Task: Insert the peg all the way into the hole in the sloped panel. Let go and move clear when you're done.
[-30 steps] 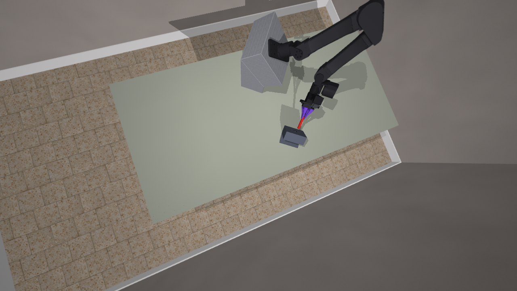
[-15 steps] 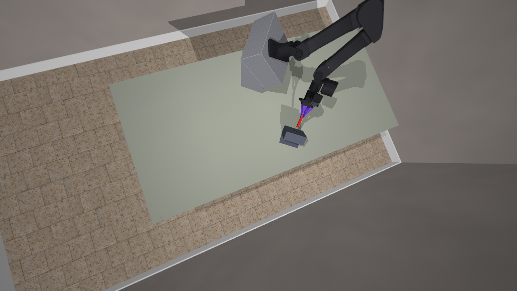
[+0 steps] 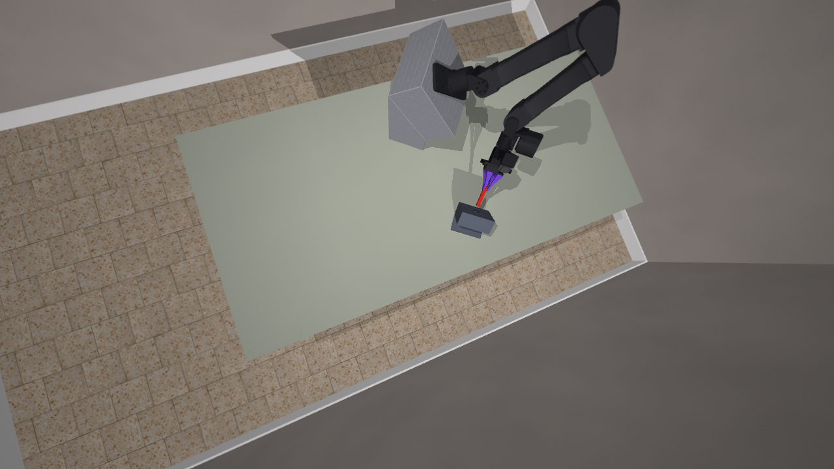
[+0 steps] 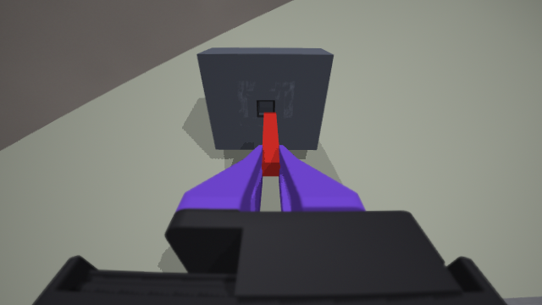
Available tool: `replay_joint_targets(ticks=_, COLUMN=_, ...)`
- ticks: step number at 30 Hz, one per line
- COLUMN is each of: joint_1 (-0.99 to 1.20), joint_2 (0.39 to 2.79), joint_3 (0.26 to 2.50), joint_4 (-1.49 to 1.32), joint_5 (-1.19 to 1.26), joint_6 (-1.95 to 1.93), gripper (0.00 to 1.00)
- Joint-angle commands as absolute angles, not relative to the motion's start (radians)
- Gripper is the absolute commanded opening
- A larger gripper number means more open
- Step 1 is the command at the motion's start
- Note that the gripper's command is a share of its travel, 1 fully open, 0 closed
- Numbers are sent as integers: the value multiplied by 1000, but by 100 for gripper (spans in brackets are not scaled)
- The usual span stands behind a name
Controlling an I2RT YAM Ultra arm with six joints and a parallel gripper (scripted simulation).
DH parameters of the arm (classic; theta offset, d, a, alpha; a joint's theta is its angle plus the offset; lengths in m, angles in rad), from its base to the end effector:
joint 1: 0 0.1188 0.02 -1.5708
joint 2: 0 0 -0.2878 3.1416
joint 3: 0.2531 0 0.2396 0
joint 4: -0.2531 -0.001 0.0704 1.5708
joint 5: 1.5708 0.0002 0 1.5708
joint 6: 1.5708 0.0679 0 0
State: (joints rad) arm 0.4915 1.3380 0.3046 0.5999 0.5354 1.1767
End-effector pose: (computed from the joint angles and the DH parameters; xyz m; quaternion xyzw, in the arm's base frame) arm 0.2281 0.0839 0.1760 0.4072 0.7175 0.2349 0.5140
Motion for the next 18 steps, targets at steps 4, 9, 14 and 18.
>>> replay_joint_targets(ticks=4, joint_1=474, joint_2=1364, joint_3=318, joint_4=615, joint_5=534, joint_6=1167, gripper=0)
replay_joint_targets(ticks=9, joint_1=482, joint_2=1344, joint_3=323, joint_4=589, joint_5=542, joint_6=1171, gripper=0)
replay_joint_targets(ticks=14, joint_1=495, joint_2=1311, joint_3=329, joint_4=547, joint_5=554, joint_6=1177, gripper=0)
replay_joint_targets(ticks=18, joint_1=501, joint_2=1296, joint_3=342, joint_4=519, joint_5=558, joint_6=1179, gripper=0)
